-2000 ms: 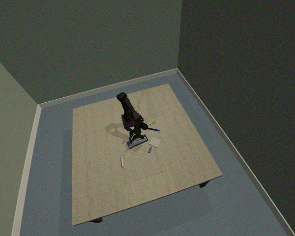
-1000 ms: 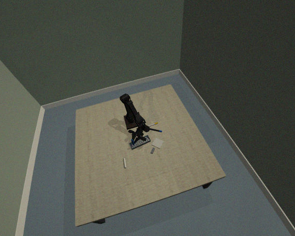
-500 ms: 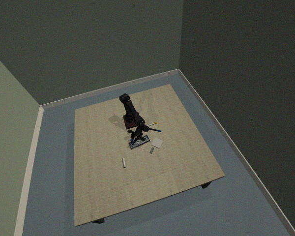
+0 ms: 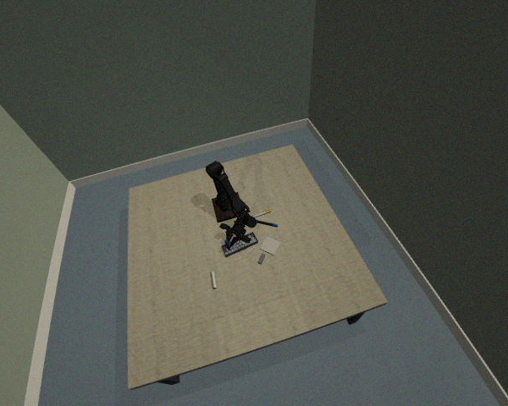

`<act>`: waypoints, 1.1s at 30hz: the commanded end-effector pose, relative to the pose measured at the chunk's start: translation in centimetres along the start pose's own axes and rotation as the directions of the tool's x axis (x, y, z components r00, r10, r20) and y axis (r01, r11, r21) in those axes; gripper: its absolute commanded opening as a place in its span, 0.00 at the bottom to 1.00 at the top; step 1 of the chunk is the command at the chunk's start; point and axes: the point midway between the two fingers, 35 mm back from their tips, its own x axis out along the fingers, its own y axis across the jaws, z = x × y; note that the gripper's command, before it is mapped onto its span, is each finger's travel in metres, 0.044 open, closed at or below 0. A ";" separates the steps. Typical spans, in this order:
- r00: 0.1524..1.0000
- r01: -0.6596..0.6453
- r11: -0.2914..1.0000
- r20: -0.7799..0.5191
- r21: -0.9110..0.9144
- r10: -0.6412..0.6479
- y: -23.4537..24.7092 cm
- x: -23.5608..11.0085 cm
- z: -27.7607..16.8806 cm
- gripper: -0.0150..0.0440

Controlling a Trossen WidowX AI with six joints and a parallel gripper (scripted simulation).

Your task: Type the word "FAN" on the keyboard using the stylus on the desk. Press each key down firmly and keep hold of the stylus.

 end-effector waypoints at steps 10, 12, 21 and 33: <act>1.000 0.001 1.000 0.005 -0.009 -0.001 0.1 0.2 0.4 0.39; 1.000 0.001 1.000 0.005 -0.009 -0.001 0.1 0.2 0.5 0.39; 1.000 0.001 1.000 0.005 -0.009 -0.001 0.1 0.4 0.7 0.39; 1.000 0.001 1.000 0.005 -0.009 -0.001 0.1 0.6 1.2 0.39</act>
